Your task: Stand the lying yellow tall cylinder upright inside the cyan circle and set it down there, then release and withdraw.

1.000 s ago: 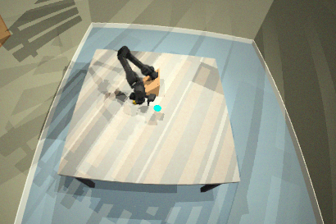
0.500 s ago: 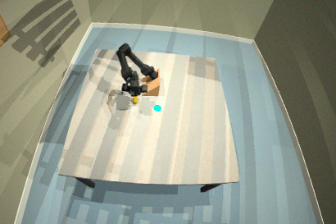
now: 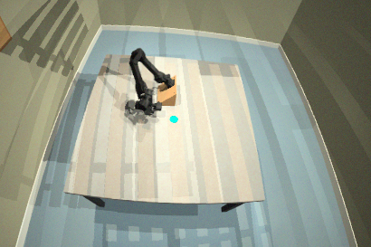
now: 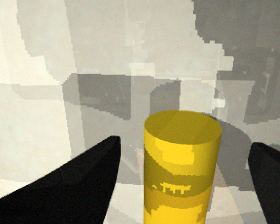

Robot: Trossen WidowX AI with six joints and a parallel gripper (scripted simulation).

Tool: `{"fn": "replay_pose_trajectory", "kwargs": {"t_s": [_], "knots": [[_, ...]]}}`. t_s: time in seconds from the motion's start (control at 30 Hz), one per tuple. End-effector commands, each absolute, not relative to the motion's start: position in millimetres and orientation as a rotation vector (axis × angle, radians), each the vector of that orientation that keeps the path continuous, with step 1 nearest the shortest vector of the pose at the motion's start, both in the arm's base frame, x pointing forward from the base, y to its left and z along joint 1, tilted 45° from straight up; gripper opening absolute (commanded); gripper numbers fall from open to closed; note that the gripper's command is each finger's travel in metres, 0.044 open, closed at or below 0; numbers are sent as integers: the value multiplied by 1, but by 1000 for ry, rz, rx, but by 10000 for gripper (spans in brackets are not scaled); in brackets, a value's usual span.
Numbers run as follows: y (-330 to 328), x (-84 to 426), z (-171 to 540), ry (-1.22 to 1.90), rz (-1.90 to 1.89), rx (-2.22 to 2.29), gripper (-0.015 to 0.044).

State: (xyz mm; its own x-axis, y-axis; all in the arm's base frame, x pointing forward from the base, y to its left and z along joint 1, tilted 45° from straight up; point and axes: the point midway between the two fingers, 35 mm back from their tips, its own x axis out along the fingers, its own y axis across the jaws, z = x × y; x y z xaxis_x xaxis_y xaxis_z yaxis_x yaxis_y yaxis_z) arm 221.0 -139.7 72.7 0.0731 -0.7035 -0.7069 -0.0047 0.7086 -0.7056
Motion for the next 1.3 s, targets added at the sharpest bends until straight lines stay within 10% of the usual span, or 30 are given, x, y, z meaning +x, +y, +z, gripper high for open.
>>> {"fn": "replay_pose_trajectory", "kwargs": {"t_s": [0.0,0.13,1.27], "knots": [[-141,219,69,1423,-573,-635,204],[-141,219,69,1423,-573,-635,105],[-95,222,101,1418,-549,-603,105]]}}
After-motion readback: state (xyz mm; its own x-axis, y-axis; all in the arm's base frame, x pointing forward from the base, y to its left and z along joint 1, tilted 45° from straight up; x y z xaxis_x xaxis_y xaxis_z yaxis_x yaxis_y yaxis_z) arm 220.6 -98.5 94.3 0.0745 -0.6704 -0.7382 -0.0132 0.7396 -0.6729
